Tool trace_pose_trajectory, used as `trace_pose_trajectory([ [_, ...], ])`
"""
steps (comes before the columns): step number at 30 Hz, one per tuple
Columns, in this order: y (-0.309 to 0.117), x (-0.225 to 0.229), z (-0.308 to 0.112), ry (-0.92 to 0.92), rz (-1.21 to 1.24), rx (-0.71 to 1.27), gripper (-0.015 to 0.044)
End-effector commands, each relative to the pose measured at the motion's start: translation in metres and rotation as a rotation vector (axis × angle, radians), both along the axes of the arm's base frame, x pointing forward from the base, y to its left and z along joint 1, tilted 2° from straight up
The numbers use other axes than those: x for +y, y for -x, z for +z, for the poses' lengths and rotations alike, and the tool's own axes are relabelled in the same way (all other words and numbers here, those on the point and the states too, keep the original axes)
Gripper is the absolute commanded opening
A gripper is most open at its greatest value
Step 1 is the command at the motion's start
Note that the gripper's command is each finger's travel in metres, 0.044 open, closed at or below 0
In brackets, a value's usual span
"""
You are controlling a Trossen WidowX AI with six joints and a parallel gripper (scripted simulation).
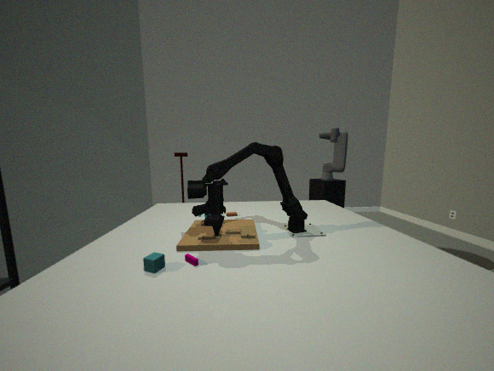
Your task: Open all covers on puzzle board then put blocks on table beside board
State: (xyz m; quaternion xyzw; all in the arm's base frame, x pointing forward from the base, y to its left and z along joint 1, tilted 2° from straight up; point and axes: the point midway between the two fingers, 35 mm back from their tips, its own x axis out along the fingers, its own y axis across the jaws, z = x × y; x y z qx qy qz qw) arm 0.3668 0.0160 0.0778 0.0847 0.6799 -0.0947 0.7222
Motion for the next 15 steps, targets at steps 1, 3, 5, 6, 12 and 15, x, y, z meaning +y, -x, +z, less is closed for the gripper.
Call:
trace_pose_trajectory([
  [1, -0.006, 0.0, 0.001, -0.003, 0.006, -0.005, 0.0],
  [3, -0.008, -0.001, 0.001, -0.003, 0.006, -0.005, 0.0],
  [5, -0.01, -0.001, 0.002, -0.003, 0.006, -0.005, 0.0],
  [6, -0.011, -0.002, 0.002, -0.003, 0.006, -0.005, 0.0],
  [12, -0.016, -0.003, 0.002, -0.003, 0.006, -0.006, 0.0],
  [15, -0.019, -0.004, 0.002, -0.003, 0.006, -0.006, 0.0],
])
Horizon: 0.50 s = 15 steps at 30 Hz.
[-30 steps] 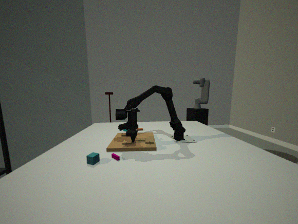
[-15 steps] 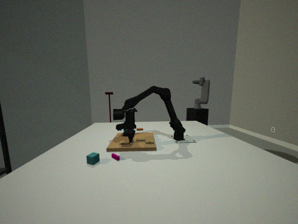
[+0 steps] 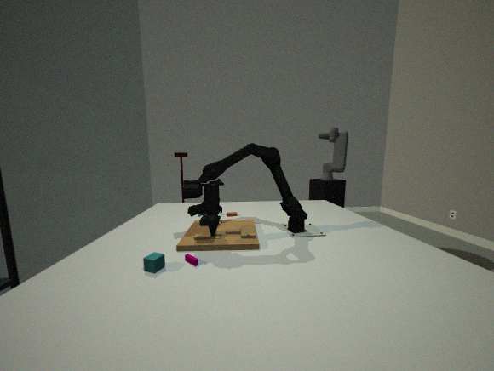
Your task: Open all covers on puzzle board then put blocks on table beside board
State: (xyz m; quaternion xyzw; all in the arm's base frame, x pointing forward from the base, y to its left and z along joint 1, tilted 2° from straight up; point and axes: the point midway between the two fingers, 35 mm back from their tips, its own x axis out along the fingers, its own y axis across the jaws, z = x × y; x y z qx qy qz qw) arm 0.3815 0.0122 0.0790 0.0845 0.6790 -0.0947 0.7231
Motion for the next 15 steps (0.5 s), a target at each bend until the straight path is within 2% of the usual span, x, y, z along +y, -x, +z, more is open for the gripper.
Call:
trace_pose_trajectory([
  [1, -0.005, -0.001, 0.001, -0.004, 0.005, -0.003, 0.0],
  [15, -0.019, -0.005, 0.001, -0.003, 0.005, -0.004, 0.0],
])
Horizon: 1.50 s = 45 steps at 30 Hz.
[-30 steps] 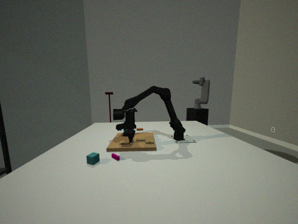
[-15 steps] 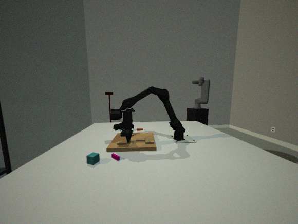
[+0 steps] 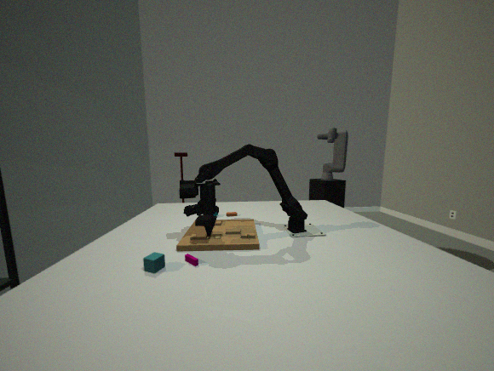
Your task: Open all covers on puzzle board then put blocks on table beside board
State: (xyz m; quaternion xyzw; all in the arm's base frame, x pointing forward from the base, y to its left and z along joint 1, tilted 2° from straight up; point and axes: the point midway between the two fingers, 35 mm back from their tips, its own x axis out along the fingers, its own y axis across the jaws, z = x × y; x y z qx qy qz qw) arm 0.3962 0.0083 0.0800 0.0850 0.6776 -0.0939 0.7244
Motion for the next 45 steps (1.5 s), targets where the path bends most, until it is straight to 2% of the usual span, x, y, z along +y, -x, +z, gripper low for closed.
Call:
trace_pose_trajectory([
  [1, -0.005, -0.001, 0.0, -0.002, 0.005, -0.001, 0.0],
  [45, -0.014, -0.005, 0.047, -0.002, 0.005, -0.002, 0.0],
])
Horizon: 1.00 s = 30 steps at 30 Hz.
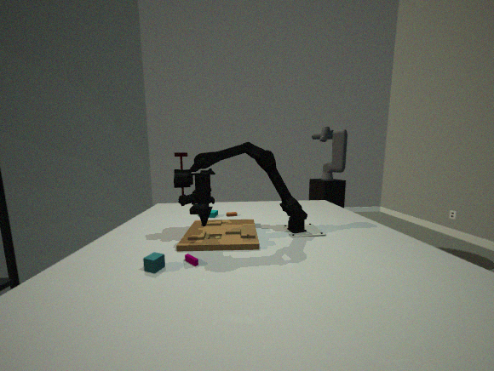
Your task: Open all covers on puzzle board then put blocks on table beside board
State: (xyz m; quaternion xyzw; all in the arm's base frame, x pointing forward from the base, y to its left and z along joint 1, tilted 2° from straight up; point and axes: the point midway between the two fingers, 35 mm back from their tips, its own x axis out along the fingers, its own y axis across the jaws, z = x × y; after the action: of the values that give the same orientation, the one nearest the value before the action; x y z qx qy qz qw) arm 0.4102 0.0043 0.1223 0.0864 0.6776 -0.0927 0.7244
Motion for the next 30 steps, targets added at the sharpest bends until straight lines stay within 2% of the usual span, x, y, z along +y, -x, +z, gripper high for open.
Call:
trace_pose_trajectory([
  [1, 0.0, -0.001, 0.006, 0.002, 0.005, -0.001, 0.0],
  [4, 0.007, 0.002, 0.003, -0.008, -0.115, -0.001, 0.0],
  [22, 0.106, 0.024, 0.008, -0.092, -1.511, -0.019, 0.0],
  [30, 0.109, 0.024, 0.007, -0.095, -1.563, -0.02, 0.0],
])
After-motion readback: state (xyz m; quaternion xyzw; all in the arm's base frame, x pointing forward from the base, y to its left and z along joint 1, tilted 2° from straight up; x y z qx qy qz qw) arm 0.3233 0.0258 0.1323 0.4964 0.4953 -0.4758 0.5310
